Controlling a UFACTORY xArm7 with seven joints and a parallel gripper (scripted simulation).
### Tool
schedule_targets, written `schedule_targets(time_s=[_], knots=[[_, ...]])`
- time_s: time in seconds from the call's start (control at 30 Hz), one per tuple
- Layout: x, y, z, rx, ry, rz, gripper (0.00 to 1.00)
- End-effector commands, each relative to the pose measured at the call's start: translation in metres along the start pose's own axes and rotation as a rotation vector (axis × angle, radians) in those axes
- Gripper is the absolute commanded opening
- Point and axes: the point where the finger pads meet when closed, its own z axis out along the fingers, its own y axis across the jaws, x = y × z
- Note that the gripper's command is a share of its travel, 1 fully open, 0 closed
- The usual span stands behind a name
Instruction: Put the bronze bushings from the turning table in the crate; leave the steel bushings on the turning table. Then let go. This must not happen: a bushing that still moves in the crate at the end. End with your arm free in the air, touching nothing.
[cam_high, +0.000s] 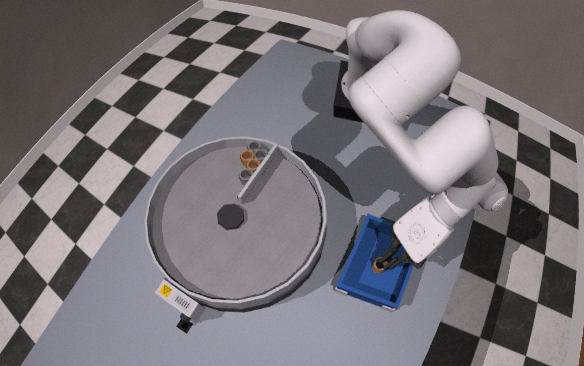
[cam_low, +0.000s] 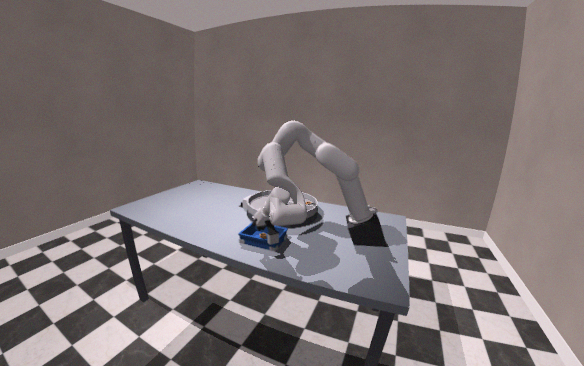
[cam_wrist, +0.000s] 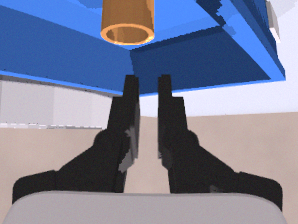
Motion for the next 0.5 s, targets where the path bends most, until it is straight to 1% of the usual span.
schedule_targets(time_s=[0.0, 0.23, 0.47], knots=[[-0.015, 0.001, -0.018, -0.001, 0.001, 0.001, 0.12], [-0.032, 0.001, -0.038, -0.001, 0.001, 0.002, 0.12], [-0.036, 0.001, -0.043, -0.001, 0.001, 0.001, 0.12]])
